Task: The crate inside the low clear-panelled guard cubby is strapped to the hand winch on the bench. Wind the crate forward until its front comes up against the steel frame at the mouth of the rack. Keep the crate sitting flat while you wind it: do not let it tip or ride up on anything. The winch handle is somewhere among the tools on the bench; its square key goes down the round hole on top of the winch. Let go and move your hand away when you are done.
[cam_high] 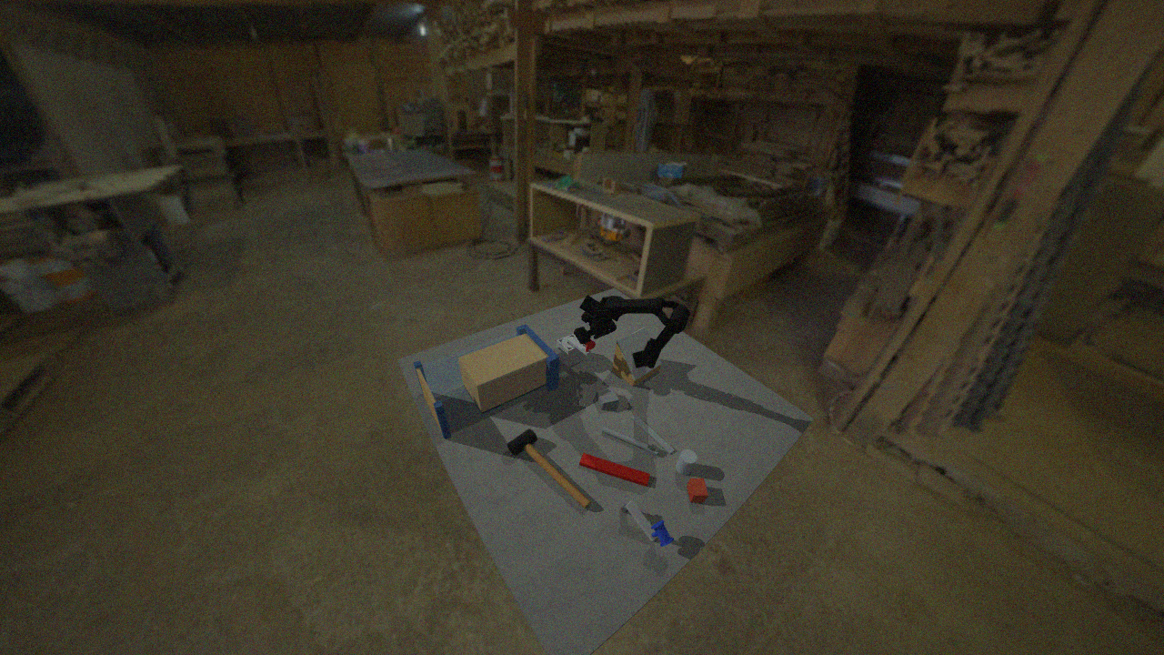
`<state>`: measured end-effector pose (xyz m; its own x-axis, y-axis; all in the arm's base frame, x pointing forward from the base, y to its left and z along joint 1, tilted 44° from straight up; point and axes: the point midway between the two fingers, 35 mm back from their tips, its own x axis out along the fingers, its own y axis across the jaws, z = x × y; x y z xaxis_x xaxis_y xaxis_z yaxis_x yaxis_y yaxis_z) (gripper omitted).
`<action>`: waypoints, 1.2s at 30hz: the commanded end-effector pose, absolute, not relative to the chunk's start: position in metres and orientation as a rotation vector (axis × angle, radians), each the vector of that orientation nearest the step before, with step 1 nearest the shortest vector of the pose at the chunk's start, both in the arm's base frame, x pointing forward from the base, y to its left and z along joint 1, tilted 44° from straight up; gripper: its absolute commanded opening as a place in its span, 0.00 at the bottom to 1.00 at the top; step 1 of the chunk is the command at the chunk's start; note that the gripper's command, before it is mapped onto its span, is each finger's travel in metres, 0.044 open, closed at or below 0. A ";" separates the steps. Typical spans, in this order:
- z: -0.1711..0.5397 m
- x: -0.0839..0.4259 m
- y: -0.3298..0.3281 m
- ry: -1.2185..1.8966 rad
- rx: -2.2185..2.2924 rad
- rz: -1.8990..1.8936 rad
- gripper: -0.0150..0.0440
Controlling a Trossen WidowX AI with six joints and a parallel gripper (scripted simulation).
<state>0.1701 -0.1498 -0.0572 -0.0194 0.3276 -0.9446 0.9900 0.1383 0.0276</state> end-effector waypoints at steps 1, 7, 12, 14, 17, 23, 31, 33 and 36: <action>-0.057 0.169 -0.150 1.513 1.334 -0.929 0.97; -0.050 0.171 -0.158 1.513 1.335 -0.928 1.00; -0.016 0.176 -0.189 1.511 1.337 -0.926 1.00; -0.010 0.177 -0.194 1.511 1.337 -0.926 1.00; -0.010 0.177 -0.194 1.511 1.337 -0.926 1.00; 0.022 0.164 -0.205 1.512 1.337 -0.927 1.00; 0.039 0.160 -0.215 1.512 1.352 -0.926 1.00; 0.036 0.169 -0.227 1.538 1.370 -0.911 1.00; 0.027 0.184 -0.244 1.579 1.401 -0.887 1.00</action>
